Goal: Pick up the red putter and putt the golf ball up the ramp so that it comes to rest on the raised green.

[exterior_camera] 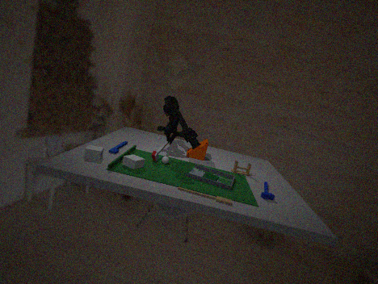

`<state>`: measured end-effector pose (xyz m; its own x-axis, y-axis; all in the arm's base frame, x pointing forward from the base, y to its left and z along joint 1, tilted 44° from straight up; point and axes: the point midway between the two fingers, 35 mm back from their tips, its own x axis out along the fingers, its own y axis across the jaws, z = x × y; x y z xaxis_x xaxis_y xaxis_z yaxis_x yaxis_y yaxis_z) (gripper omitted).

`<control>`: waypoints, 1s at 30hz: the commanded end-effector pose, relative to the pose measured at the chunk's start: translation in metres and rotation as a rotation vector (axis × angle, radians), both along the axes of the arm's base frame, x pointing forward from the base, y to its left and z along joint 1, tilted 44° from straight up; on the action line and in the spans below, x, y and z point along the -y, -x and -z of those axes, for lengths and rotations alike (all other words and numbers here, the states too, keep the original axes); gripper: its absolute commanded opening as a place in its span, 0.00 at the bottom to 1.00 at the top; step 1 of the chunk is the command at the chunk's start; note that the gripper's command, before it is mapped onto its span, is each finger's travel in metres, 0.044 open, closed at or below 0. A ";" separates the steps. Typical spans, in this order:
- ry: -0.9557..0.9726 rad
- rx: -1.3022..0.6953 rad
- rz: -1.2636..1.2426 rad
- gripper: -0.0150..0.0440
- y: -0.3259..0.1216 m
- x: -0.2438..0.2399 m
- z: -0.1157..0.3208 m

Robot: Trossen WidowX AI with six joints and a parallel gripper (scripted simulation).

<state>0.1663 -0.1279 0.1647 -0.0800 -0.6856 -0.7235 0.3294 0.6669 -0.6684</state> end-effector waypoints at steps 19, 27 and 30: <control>-0.018 0.014 0.001 0.25 -0.032 -0.040 0.044; 0.003 0.016 0.002 0.25 -0.040 -0.080 0.080; 0.002 0.016 0.002 0.25 -0.041 -0.083 0.077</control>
